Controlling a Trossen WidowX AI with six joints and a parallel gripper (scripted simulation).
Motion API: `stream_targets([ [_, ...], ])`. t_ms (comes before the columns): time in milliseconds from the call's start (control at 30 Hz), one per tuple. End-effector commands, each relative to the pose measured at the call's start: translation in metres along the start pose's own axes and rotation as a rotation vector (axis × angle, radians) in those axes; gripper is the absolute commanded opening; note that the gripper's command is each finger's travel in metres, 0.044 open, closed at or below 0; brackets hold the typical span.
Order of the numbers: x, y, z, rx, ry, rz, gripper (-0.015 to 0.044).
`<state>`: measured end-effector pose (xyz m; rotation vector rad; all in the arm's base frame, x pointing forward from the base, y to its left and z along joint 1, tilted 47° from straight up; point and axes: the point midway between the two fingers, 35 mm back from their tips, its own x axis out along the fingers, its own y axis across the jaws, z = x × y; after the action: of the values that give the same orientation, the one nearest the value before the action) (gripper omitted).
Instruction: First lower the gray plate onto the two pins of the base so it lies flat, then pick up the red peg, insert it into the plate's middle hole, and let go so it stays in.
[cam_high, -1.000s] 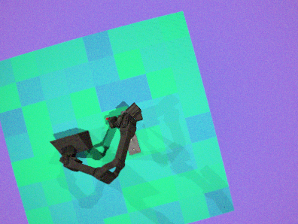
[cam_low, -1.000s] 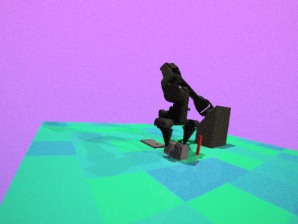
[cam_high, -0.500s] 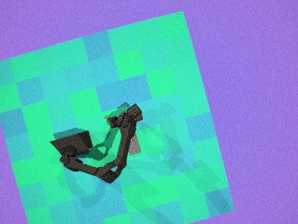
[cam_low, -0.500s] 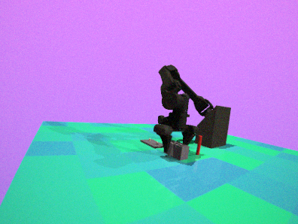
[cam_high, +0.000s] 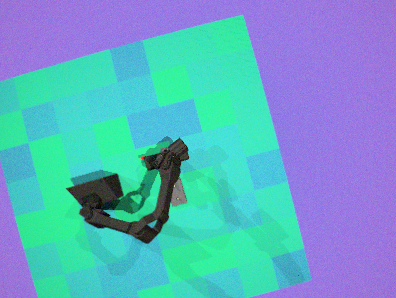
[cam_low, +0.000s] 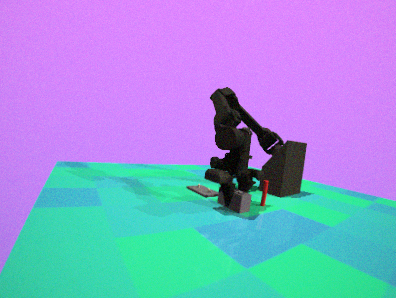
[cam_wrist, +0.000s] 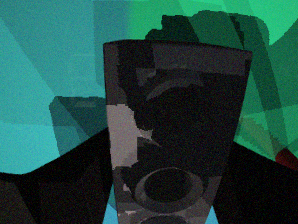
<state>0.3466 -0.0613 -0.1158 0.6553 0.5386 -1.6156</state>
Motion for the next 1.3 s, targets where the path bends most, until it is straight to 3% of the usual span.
stream_targets([
  [0, 0.001, -0.001, 0.000, -0.007, -0.005, -0.001, 0.0157],
  [133, 0.001, -0.001, 0.000, -0.007, -0.005, -0.001, 0.0131],
  [300, -0.006, 0.000, 0.000, -0.007, -0.003, -0.001, 0.0000],
  [1267, -0.096, 0.000, 0.001, -0.018, 0.008, 0.001, 0.0000],
])
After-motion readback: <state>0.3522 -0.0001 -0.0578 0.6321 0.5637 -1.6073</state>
